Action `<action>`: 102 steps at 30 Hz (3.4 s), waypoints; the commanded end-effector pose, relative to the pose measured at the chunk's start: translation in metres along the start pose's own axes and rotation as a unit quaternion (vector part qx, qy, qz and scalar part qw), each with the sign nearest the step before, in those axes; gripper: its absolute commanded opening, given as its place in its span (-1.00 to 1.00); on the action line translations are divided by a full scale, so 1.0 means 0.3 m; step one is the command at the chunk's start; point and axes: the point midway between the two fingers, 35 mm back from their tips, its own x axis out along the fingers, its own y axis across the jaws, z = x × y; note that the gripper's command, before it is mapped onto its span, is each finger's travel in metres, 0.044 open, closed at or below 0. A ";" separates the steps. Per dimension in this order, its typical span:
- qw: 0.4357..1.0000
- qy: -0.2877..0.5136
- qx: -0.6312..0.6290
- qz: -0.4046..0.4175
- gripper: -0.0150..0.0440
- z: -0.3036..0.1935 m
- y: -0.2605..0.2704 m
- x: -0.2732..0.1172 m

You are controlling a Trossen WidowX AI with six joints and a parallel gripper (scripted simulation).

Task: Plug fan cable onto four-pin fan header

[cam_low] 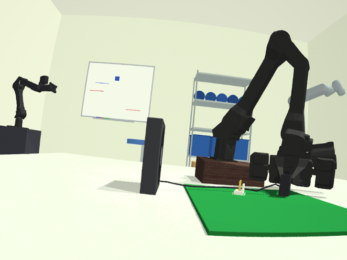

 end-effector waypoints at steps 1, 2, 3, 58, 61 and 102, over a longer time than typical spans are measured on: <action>1.000 0.000 0.000 0.000 -0.49 0.001 0.000 0.000; 1.000 0.000 0.000 0.000 -0.49 0.001 0.000 0.000; 1.000 0.000 0.000 0.000 -0.49 0.001 0.000 0.000; 0.998 0.052 -0.024 -0.018 0.78 -0.013 0.024 0.033; 0.996 0.073 -0.033 -0.025 1.00 -0.016 0.033 0.045; 0.926 0.361 -0.096 -0.061 1.00 0.065 0.077 0.145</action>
